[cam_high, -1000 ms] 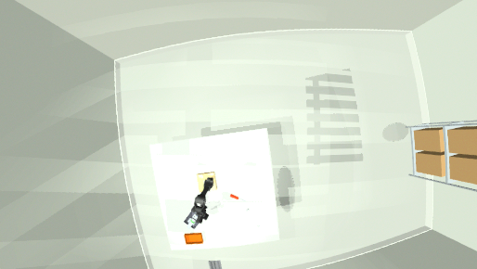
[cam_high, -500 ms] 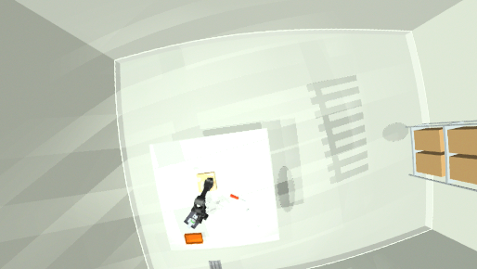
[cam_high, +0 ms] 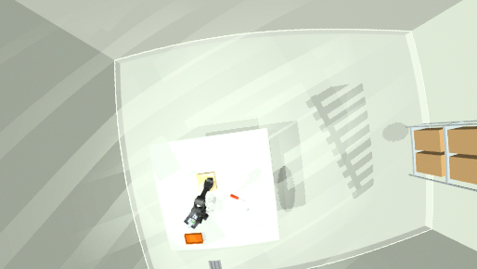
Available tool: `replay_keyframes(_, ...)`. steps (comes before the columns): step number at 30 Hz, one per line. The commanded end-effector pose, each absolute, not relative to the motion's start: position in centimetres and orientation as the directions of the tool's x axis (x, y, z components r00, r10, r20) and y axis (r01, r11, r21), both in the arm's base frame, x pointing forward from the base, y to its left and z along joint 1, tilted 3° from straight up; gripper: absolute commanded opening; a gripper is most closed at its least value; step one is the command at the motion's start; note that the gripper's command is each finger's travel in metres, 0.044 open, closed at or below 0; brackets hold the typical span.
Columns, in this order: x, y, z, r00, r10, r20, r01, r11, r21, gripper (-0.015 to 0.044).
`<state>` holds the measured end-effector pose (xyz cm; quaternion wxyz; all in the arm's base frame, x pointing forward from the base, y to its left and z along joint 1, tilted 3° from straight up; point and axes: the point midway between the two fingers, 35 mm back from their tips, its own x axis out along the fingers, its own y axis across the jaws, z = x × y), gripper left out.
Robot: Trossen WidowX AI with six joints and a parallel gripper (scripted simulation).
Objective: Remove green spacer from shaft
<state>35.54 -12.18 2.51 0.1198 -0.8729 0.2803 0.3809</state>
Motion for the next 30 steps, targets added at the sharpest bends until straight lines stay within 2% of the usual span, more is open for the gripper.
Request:
replay_keyframes(1, 35.7, -12.2, 2.6, 0.557, -0.395, -0.73, -0.576, -0.817, 0.002, 0.044)
replay_keyframes(26, 36.7, -12.9, 1.3, 0.558, -0.395, -0.73, -0.576, -0.817, 0.002, 0.044)
replay_keyframes(30, 36.3, -12.8, 1.1, 0.55, -0.397, -0.735, -0.58, -0.815, 0.006, 0.0335)
